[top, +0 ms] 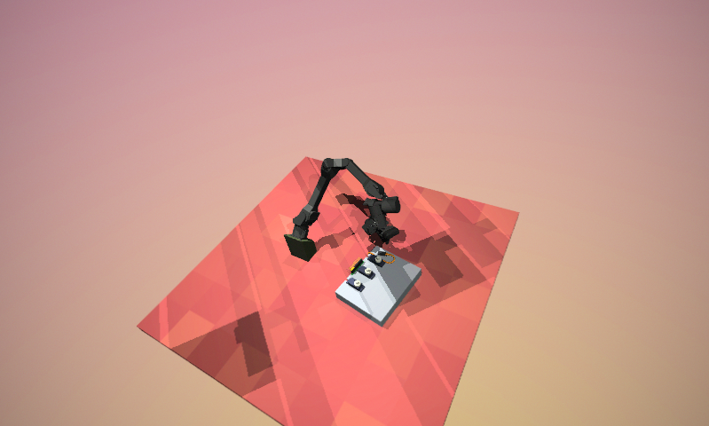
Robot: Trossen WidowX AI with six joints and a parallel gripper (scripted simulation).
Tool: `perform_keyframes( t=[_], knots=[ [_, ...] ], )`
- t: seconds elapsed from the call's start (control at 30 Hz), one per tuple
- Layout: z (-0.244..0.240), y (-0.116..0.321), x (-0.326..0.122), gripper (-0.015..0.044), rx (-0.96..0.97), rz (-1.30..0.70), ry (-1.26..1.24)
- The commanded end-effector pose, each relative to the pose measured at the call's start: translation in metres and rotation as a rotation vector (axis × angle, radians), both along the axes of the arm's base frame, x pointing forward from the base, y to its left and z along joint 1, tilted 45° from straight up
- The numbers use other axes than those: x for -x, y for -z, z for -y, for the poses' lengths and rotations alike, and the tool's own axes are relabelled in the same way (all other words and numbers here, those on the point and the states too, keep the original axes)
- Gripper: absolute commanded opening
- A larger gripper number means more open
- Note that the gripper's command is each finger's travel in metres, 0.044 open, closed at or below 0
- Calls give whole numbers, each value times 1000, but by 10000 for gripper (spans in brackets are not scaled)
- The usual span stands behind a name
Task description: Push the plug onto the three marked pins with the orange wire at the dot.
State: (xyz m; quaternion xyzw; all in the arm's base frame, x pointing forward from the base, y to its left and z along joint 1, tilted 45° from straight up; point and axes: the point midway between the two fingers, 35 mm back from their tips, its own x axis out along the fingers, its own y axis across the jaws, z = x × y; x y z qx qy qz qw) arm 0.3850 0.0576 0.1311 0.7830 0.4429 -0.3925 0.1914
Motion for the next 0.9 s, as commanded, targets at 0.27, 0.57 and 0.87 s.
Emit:
perform_keyframes(
  t=[0.27,0.57,0.87],
  knots=[
    [-7,16,1,115,-164,-336,218],
    [-12,26,3,115,-253,-577,374],
    [-15,33,4,115,-309,-768,500]
  ],
)
